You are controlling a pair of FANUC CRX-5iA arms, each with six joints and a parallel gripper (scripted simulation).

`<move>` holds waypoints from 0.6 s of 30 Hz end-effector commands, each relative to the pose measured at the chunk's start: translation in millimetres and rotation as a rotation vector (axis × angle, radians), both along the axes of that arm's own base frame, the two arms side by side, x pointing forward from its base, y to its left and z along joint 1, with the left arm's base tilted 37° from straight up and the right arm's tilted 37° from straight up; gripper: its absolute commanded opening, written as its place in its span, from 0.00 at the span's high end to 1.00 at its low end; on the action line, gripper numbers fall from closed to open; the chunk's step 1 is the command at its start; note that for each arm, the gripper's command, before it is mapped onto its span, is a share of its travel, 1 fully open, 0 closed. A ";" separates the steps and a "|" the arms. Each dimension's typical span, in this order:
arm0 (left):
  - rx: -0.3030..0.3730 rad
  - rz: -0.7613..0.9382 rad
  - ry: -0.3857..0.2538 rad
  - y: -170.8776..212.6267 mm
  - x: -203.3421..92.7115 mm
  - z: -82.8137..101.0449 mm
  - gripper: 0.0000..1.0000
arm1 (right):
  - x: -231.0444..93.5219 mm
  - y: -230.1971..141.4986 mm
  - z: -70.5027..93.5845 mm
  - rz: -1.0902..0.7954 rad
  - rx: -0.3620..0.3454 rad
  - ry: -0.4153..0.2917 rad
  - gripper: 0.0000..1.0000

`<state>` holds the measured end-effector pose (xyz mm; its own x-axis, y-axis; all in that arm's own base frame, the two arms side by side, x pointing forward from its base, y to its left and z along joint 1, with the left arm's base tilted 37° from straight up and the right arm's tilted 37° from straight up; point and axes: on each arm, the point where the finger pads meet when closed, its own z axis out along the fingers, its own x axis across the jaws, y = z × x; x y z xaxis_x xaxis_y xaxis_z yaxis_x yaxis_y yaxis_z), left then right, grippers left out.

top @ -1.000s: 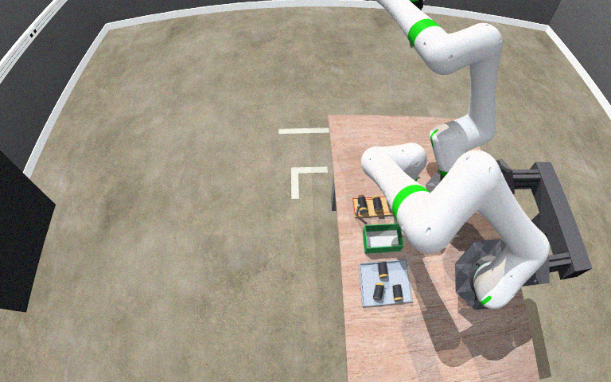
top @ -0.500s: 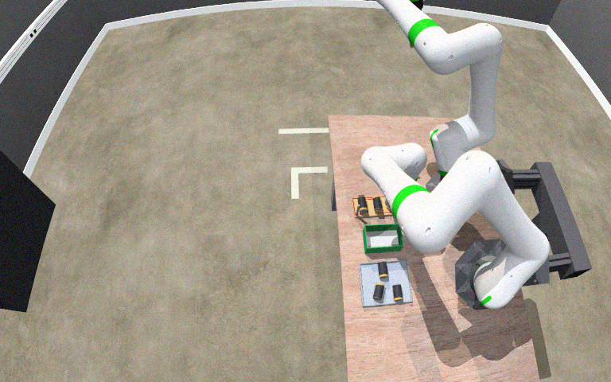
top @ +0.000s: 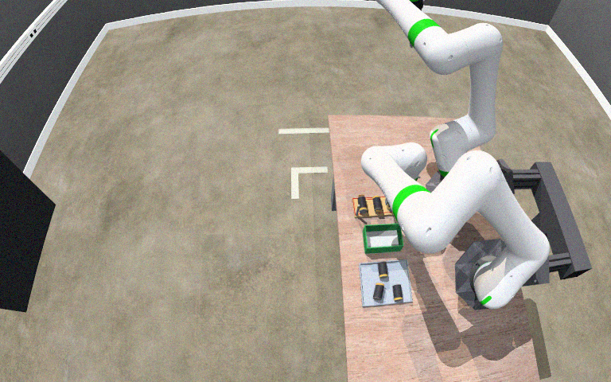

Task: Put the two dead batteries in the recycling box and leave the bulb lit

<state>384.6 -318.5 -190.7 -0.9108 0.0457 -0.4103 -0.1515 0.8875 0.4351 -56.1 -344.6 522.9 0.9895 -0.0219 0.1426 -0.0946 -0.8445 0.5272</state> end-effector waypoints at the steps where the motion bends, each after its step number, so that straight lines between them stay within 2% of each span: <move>1: -0.001 -0.001 0.000 -3.9 -2.6 5.3 0.10 | -0.6 0.3 1.0 -0.001 -0.002 0.000 0.00; 6: -0.001 -0.001 0.000 -9.0 -6.9 14.3 0.10 | -0.6 0.3 1.0 -0.001 -0.002 0.000 0.00; 13: -0.001 -0.001 0.000 -23.7 -19.3 40.1 0.10 | -0.6 0.3 1.0 -0.001 -0.002 0.000 0.00; 18: -0.001 -0.001 0.000 -29.3 -24.0 49.9 0.10 | -0.6 0.3 1.0 -0.001 -0.002 0.000 0.00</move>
